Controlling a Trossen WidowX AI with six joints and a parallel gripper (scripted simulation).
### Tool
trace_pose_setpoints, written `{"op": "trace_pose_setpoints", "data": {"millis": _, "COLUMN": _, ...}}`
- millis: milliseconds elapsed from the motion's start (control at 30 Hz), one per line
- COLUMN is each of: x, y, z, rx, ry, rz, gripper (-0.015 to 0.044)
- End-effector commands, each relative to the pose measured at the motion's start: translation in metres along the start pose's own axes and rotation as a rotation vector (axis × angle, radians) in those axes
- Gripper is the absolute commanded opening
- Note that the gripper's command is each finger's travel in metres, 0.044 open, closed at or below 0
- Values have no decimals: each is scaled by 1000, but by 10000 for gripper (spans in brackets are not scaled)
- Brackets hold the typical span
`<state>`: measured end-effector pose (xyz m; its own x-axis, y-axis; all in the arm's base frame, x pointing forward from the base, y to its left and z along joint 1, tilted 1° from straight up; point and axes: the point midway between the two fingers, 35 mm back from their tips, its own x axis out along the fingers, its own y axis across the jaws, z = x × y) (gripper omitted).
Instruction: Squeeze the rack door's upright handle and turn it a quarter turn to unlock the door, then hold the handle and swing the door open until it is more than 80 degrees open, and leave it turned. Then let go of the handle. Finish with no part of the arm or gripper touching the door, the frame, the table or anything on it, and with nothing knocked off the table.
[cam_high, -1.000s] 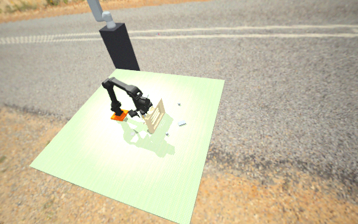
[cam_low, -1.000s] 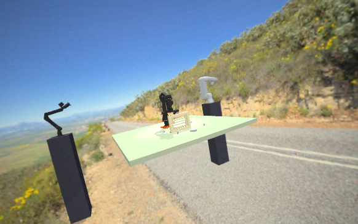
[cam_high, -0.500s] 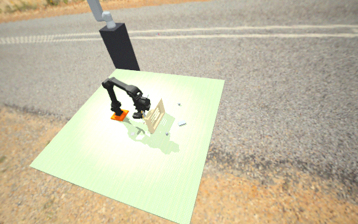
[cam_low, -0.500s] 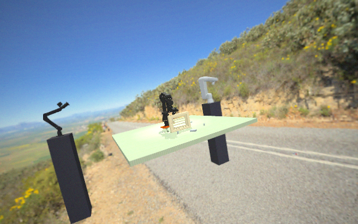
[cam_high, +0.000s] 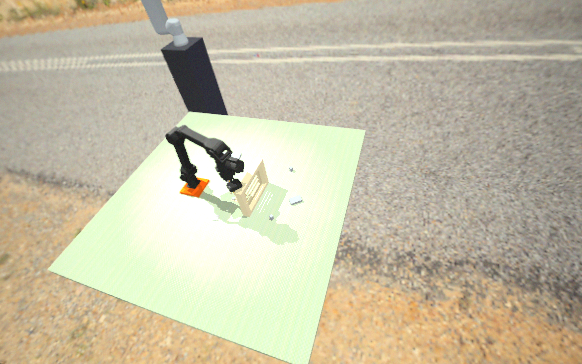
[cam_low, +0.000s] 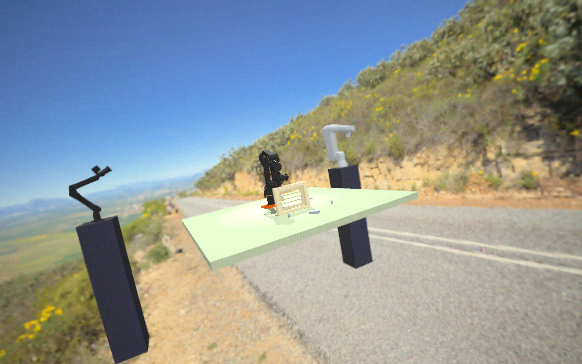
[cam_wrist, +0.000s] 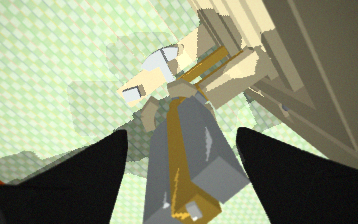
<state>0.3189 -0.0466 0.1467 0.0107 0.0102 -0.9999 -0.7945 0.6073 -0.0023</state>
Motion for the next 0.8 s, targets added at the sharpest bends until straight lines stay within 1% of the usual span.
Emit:
{"op": "trace_pose_setpoints", "data": {"millis": 0, "x": 0, "y": 0, "z": 0, "rx": -206, "ry": -1, "rz": 1, "gripper": 286}}
{"op": "trace_pose_setpoints", "data": {"millis": 400, "x": 0, "y": 0, "z": 0, "rx": -792, "ry": -1, "rz": 1, "gripper": 286}}
{"op": "trace_pose_setpoints", "data": {"millis": 633, "x": 0, "y": 0, "z": 0, "rx": -825, "ry": -1, "rz": 1, "gripper": 286}}
{"op": "trace_pose_setpoints", "data": {"millis": 767, "x": 0, "y": 0, "z": 0, "rx": -825, "ry": -1, "rz": 1, "gripper": 181}}
